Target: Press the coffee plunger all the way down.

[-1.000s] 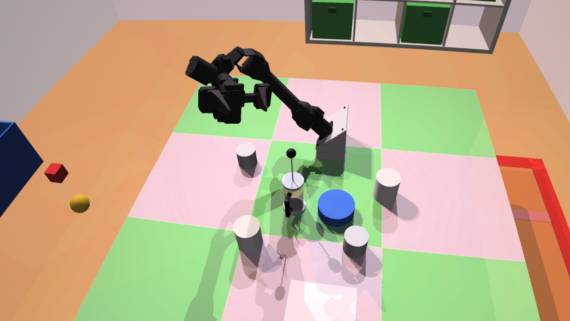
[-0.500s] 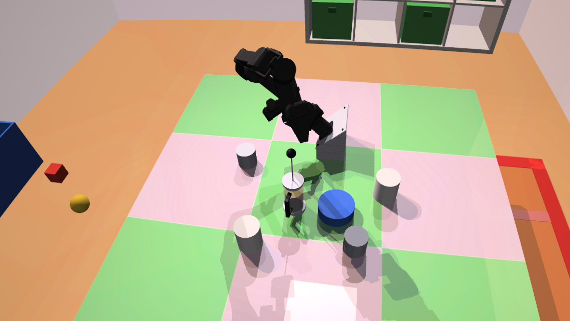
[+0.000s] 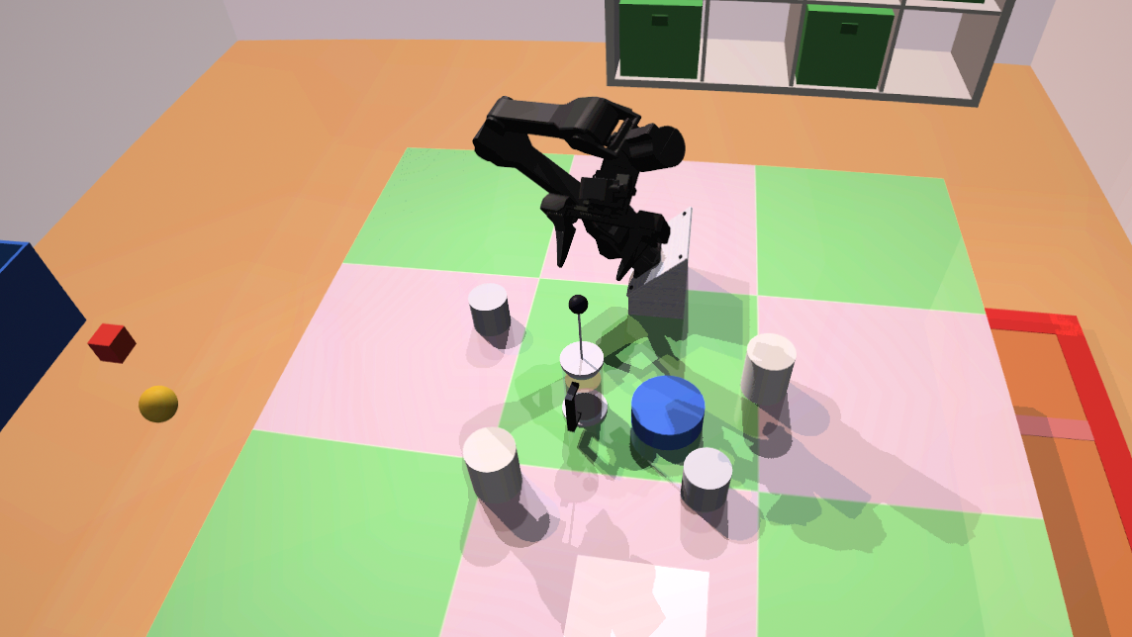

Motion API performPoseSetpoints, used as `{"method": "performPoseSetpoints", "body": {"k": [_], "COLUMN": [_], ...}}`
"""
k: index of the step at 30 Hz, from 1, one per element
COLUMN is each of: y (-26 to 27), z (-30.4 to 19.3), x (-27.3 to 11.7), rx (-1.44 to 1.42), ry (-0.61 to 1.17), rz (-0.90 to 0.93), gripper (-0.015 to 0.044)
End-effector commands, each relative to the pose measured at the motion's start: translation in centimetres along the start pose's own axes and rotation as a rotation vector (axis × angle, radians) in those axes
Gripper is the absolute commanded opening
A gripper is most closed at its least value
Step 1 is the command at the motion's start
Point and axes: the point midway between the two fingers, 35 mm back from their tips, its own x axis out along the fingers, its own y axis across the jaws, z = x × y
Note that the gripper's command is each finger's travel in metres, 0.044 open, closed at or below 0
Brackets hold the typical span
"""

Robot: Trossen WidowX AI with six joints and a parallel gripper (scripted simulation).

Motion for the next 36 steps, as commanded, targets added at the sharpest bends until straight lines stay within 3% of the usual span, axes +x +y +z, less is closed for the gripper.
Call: {"method": "performPoseSetpoints", "body": {"k": [1, 36], "y": [-0.6, -0.6], "z": [-1.6, -1.5], "x": [0.9, 4.7], "rx": [-0.065, -0.064], "ry": [-0.048, -0.046], "rz": [-0.028, -0.026], "gripper": [0.044, 0.044]}}
